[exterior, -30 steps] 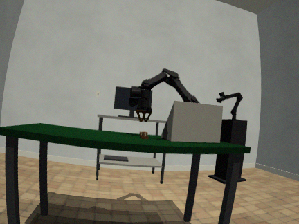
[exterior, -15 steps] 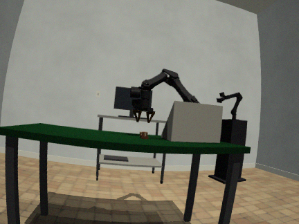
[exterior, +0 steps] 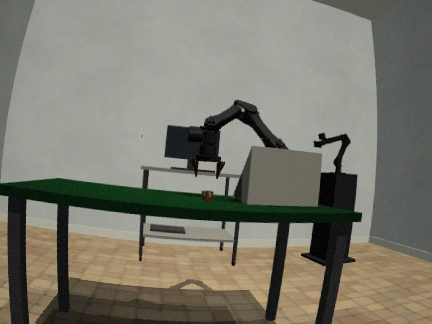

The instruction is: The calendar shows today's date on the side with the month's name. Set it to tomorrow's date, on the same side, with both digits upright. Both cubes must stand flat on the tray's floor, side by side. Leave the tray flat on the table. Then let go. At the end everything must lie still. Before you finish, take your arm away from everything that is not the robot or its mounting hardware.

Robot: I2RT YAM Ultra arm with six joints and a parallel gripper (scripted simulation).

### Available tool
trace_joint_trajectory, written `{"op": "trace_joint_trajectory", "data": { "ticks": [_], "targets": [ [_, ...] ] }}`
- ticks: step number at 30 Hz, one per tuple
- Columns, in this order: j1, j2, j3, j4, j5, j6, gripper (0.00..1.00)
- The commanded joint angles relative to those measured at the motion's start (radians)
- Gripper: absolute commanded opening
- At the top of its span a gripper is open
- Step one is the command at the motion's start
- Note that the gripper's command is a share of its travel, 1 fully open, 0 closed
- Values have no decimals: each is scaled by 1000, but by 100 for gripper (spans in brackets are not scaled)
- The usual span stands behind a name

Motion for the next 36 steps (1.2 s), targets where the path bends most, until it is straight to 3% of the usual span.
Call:
{"op": "trace_joint_trajectory", "data": {
  "ticks": [1, 5, 6, 36],
  "targets": [
    [5, -4, 1, 2, 3, 101, 100],
    [4, -4, 0, 3, 3, 124, 100],
    [4, -4, 0, 3, 3, 124, 45],
    [4, -4, 0, 3, 3, 124, 45]
  ]
}}
